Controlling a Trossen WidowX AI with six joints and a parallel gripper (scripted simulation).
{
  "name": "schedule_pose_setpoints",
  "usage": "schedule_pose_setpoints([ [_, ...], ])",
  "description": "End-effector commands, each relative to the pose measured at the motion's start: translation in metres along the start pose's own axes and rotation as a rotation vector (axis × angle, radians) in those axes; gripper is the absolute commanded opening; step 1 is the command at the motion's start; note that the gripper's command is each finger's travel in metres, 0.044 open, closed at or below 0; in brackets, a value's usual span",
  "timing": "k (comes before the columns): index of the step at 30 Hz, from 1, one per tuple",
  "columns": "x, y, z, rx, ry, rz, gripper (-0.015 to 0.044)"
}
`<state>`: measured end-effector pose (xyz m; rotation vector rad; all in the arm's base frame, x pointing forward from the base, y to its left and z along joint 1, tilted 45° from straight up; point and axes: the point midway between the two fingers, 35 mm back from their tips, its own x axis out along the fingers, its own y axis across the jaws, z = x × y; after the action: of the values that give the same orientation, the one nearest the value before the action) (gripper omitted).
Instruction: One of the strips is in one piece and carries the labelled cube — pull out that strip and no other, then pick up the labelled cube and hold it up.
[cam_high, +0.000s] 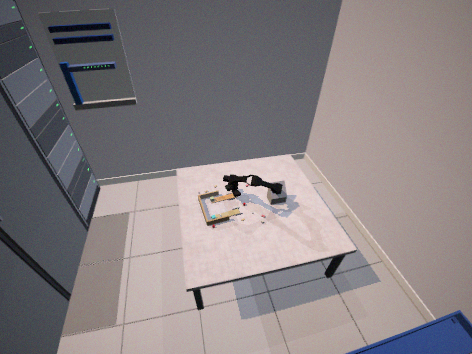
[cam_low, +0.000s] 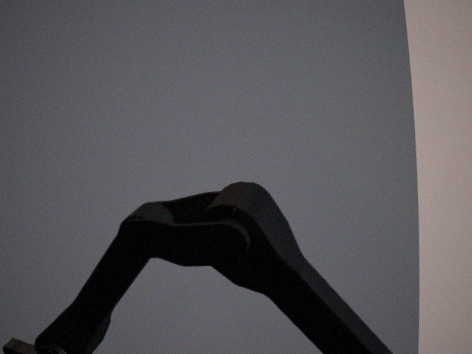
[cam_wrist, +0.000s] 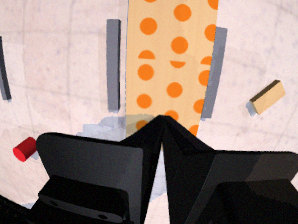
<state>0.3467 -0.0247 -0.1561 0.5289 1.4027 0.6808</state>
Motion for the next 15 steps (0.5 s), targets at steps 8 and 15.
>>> schedule_pose_setpoints([
  [8,0.005,0.001,-0.025,0.008,0.027,0.001,0.0],
  [15,0.005,0.001,-0.035,0.009,0.027,0.001,0.0],
])
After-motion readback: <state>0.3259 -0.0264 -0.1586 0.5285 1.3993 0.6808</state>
